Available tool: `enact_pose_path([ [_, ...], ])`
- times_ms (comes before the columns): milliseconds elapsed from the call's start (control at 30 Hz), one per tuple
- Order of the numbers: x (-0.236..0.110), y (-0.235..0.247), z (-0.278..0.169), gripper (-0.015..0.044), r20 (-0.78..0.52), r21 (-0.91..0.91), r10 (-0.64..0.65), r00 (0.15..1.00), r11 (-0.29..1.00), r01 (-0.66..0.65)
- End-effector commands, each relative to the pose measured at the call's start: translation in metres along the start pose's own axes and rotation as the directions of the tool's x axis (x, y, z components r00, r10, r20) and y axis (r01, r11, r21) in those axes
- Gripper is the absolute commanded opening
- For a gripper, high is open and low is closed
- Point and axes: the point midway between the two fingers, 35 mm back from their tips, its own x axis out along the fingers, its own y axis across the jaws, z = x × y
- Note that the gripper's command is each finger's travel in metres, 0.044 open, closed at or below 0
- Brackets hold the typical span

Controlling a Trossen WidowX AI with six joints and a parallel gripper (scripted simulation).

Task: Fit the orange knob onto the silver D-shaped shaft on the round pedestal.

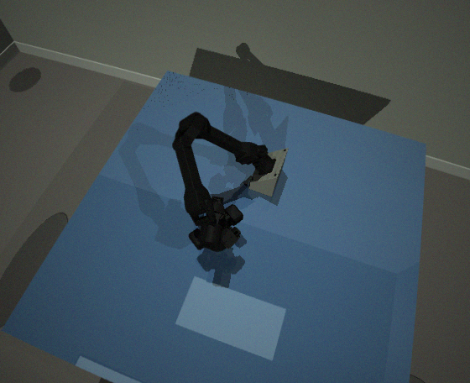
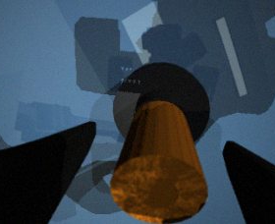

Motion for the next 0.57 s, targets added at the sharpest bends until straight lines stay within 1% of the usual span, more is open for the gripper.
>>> enact_pose_path([
  [0, -0.021, -0.002, 0.003, 0.044, 0.008, 0.002, -0.001, 1.0, 1.0, 0.001],
  [100, -0.069, -0.001, 0.004, 0.044, 0.01, -0.001, 0.001, 1.0, 1.0, -0.001],
  [167, -0.09, 0.001, 0.002, 0.044, 0.007, -0.002, 0.001, 1.0, 1.0, -0.001],
  [533, -0.093, -0.002, 0.006, 0.044, 0.007, -0.002, 0.0, 1.0, 1.0, 0.0],
])
